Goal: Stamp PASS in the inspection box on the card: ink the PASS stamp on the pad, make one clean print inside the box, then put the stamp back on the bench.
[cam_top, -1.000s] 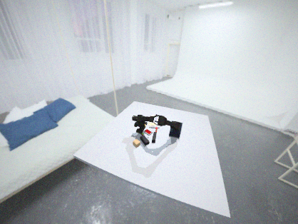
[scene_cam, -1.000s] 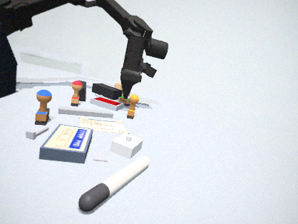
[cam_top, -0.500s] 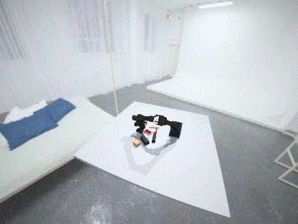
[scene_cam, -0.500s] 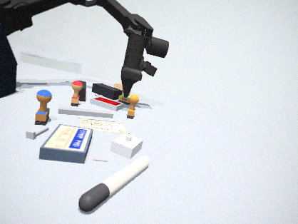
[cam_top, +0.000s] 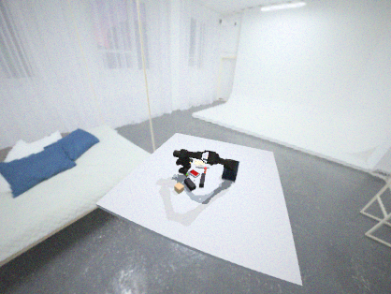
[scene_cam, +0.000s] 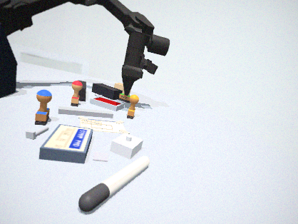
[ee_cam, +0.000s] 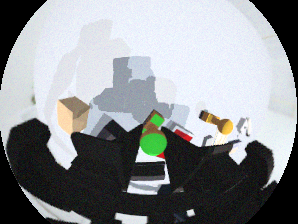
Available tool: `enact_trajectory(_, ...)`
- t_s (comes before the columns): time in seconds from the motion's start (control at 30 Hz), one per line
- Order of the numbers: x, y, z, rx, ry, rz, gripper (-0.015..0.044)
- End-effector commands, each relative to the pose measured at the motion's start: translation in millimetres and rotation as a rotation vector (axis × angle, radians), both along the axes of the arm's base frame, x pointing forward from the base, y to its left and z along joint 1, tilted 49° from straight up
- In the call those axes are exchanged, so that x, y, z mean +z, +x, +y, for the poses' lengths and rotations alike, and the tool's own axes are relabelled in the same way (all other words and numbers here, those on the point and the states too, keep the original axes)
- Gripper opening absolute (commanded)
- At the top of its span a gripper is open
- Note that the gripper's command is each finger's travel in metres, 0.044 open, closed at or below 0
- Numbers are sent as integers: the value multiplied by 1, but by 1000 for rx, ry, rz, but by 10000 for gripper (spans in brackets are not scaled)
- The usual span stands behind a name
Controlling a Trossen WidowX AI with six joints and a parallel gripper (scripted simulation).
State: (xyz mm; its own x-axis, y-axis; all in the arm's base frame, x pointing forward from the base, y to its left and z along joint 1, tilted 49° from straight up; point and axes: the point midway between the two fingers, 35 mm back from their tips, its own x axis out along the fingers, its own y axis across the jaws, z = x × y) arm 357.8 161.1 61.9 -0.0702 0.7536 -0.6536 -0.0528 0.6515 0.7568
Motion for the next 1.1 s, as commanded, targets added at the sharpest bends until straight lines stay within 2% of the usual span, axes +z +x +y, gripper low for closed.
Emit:
enact_trajectory(0.0,1,1,-2,2,-2,-3,0)
enact_trajectory(1.07,11,3,-14,2,-4,-3,0)
